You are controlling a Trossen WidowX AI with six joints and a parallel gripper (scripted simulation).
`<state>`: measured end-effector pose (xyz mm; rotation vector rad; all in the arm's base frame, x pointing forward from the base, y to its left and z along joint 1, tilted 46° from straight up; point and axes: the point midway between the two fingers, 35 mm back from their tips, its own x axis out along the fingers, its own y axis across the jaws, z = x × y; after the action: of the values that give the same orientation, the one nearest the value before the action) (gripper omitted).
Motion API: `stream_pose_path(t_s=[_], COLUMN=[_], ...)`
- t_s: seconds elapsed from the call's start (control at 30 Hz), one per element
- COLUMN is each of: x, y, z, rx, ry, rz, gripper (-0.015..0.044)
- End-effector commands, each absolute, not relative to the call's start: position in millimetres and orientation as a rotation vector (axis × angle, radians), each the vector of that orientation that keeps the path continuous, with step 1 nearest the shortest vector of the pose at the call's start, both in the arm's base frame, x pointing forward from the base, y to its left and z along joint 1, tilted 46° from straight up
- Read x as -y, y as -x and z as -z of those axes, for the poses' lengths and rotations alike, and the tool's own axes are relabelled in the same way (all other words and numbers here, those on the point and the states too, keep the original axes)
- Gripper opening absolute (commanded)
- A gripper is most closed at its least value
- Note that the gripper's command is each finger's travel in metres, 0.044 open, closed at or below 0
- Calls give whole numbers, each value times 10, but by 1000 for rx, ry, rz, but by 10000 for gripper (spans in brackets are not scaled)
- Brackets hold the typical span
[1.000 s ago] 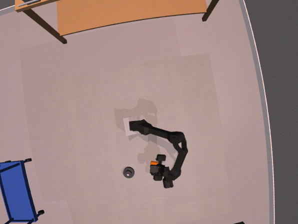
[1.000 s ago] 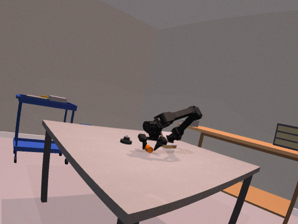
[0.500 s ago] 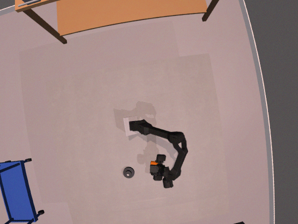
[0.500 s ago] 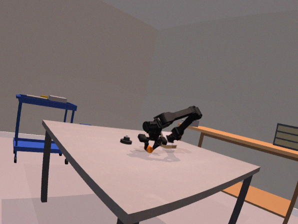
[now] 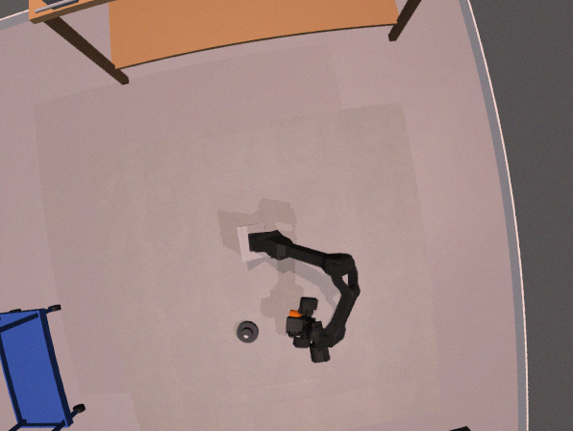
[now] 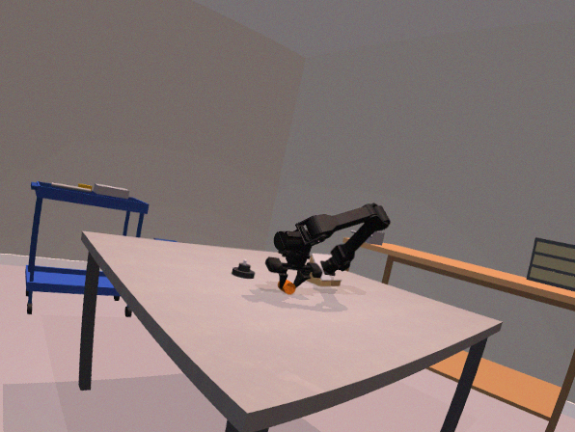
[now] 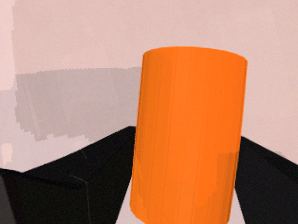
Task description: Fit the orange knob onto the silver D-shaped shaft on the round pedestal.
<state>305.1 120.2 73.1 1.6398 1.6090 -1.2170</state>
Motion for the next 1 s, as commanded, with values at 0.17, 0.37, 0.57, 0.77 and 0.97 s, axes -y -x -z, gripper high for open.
stream_pose_path(t_s=[0.17,0.37,0.57,0.77,0.97], x=[-1102,-1039,-977,-930,-889], y=[-3034,-3022,-3008,-2996,-2985], z=[-726,-708,-684,-661,-637], rx=[-1697,-1755,-1812,-1855,-1893], ry=[-1769,-1854,-1940,-2006,-2066], rz=[1104,1030,950,883,820], gripper=[179,179,179,179,179])
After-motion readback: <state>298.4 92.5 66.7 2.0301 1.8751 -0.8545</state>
